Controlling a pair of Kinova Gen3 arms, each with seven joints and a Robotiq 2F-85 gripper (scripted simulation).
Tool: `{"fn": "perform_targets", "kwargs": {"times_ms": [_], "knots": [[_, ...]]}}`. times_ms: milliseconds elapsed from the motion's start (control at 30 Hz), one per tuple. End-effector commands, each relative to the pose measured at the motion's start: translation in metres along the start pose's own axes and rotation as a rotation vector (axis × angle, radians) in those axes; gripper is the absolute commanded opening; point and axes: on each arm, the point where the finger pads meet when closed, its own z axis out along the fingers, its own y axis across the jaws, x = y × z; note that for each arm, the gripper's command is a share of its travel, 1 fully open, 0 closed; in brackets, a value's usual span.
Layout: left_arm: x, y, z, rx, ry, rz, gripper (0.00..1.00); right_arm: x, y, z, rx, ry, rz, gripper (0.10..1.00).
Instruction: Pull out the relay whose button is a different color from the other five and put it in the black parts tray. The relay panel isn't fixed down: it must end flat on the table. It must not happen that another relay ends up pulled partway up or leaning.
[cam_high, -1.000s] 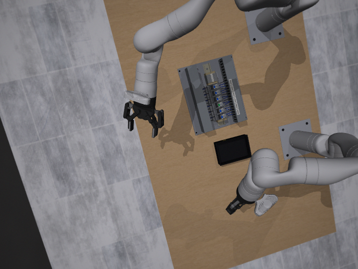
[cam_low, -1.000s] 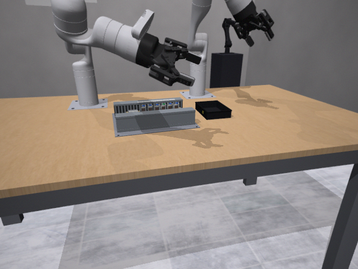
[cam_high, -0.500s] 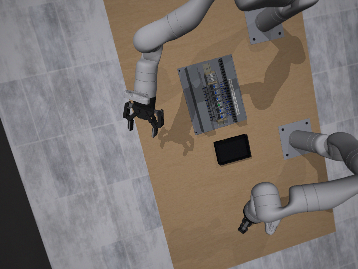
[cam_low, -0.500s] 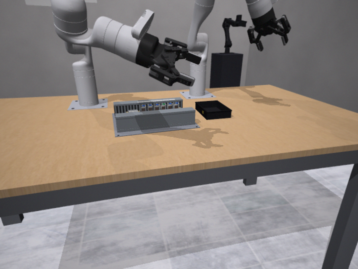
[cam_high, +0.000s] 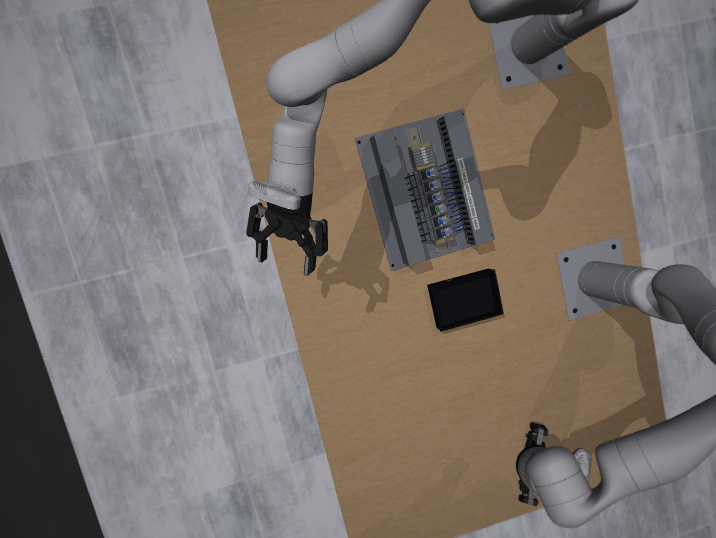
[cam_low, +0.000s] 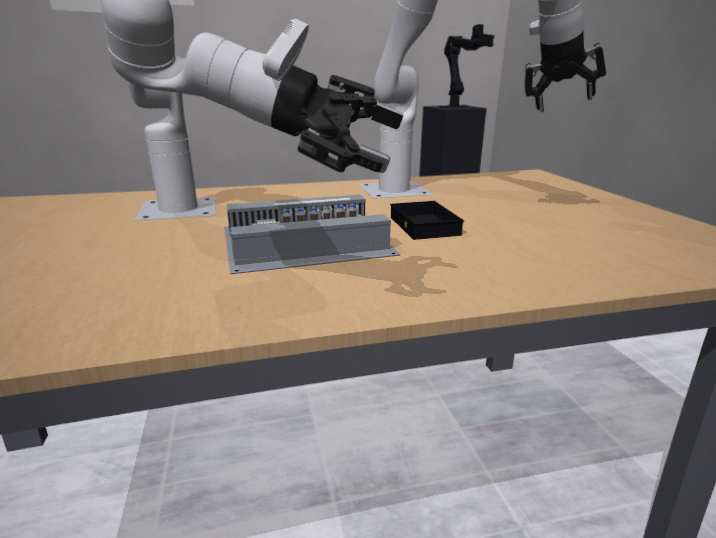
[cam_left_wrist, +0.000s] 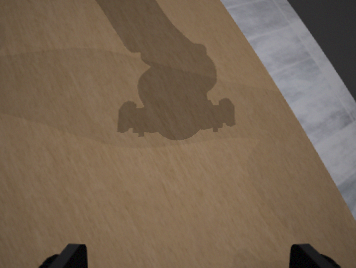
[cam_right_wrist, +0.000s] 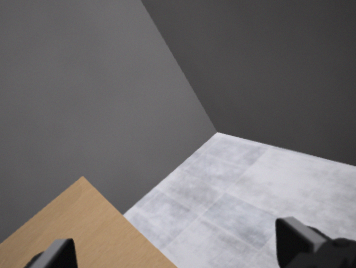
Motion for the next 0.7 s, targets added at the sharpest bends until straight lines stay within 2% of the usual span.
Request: {"fn": "perform_targets", "kwargs": {"times_ms": [0,100,167,200,233,267,367,400,433,500,567,667], "knots": [[0.019,0.008,0.016,0.047,-0.005,-0.100,1.000,0.002,-0.001,-0.001,0.000,0.002,-0.002,1.000],[0.027,0.010,0.023,0.066,-0.006,-0.144,1.000,0.002,-0.001,-0.001,0.000,0.002,-0.002,1.000],[0.044,0.015,0.037,0.106,-0.007,-0.235,1.000,0.002,-0.001,-0.001,0.000,0.002,-0.002,1.000],[0.044,0.015,0.037,0.106,-0.007,-0.235,1.000,0.002,-0.001,-0.001,0.000,0.002,-0.002,1.000],[0.052,0.017,0.044,0.125,-0.008,-0.281,1.000,0.002,-0.001,-0.001,0.000,0.002,-0.002,1.000],[0.052,0.017,0.044,0.125,-0.008,-0.281,1.000,0.002,-0.001,-0.001,0.000,0.002,-0.002,1.000],[0.070,0.020,0.058,0.163,-0.008,-0.376,1.000,0.002,-0.001,-0.001,0.000,0.002,-0.002,1.000],[0.070,0.020,0.058,0.163,-0.008,-0.376,1.000,0.002,-0.001,-0.001,0.000,0.002,-0.002,1.000],[0.079,0.022,0.064,0.182,-0.009,-0.423,1.000,0.002,-0.001,-0.001,0.000,0.002,-0.002,1.000],[0.079,0.022,0.064,0.182,-0.009,-0.423,1.000,0.002,-0.001,-0.001,0.000,0.002,-0.002,1.000],[0.097,0.024,0.078,0.219,-0.009,-0.521,1.000,0.002,-0.001,-0.001,0.000,0.002,-0.002,1.000],[0.106,0.025,0.084,0.236,-0.009,-0.569,1.000,0.002,-0.001,-0.001,0.000,0.002,-0.002,1.000]]}}
